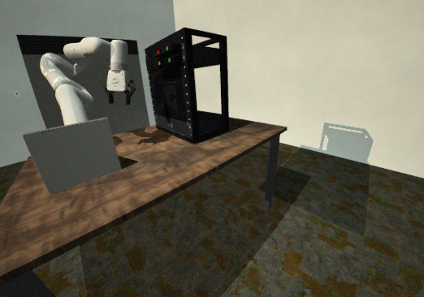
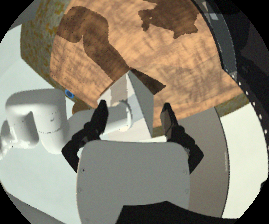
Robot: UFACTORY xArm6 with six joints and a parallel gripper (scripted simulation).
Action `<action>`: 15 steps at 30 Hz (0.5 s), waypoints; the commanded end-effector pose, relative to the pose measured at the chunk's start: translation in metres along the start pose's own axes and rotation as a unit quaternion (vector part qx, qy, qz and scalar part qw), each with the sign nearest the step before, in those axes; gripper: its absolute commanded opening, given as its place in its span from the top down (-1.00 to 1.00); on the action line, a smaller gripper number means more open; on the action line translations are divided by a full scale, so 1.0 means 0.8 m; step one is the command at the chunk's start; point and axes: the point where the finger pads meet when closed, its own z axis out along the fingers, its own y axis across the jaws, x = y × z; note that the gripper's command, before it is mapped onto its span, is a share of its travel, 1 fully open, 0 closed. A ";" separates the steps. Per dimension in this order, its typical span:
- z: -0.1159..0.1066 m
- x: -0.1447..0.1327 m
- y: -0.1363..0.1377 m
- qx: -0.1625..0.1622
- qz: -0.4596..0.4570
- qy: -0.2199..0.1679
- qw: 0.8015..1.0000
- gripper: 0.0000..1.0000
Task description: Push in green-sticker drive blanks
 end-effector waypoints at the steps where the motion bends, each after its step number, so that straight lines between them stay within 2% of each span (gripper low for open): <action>1: -0.003 0.007 0.002 -0.012 0.061 0.042 0.997 -1.00; 15: -0.011 0.018 0.007 -0.021 0.164 0.119 0.979 -1.00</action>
